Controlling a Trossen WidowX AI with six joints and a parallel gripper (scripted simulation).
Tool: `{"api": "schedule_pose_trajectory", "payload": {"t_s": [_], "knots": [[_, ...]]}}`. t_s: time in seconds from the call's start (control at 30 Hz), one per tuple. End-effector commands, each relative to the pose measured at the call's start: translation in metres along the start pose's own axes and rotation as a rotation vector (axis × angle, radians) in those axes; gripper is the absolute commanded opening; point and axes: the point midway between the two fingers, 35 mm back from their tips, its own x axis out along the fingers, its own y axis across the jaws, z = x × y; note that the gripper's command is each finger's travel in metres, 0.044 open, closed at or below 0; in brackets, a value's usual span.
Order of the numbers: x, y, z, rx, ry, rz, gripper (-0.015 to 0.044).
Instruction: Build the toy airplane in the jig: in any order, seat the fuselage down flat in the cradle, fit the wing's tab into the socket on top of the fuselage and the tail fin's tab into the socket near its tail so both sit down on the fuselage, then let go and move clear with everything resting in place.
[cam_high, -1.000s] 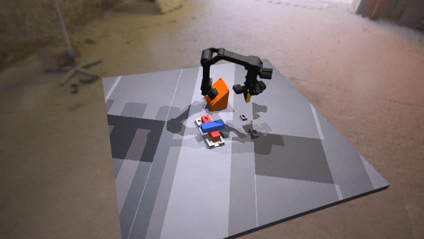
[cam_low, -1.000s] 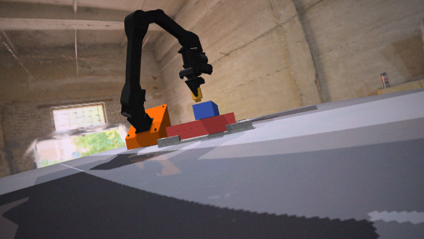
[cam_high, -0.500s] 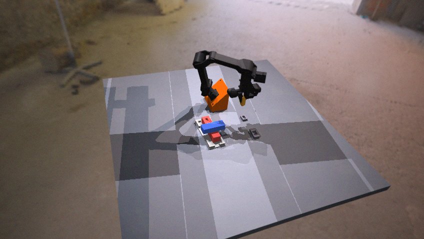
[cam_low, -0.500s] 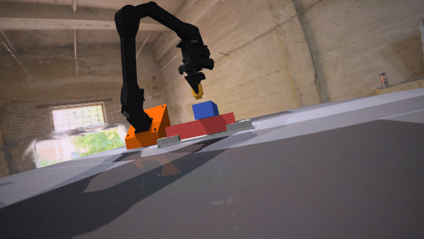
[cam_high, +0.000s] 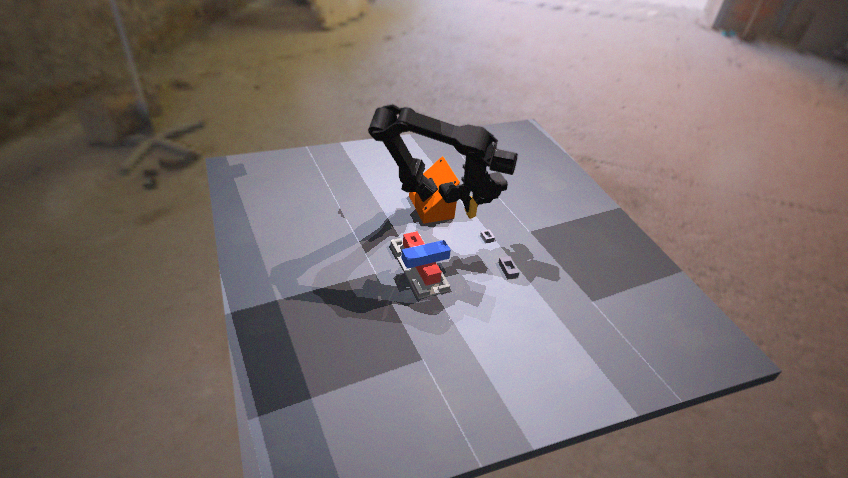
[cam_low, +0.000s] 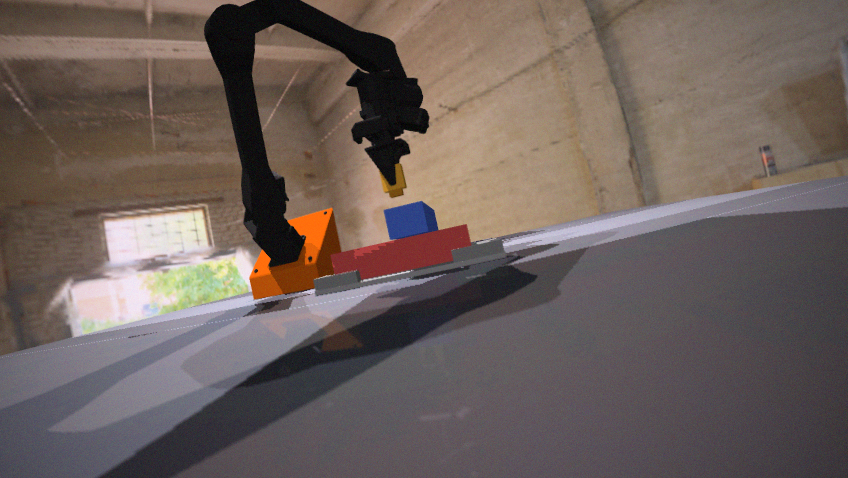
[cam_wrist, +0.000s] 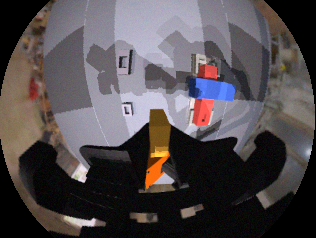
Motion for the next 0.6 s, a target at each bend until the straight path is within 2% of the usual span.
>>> {"api": "schedule_pose_trajectory", "payload": {"t_s": [0.0,0.57], "knots": [[0.003,-0.014,-0.001,-0.008,0.003,-0.002,0.0],[0.013,-0.067,-0.005,-0.017,0.0,-0.005,0.0]]}}
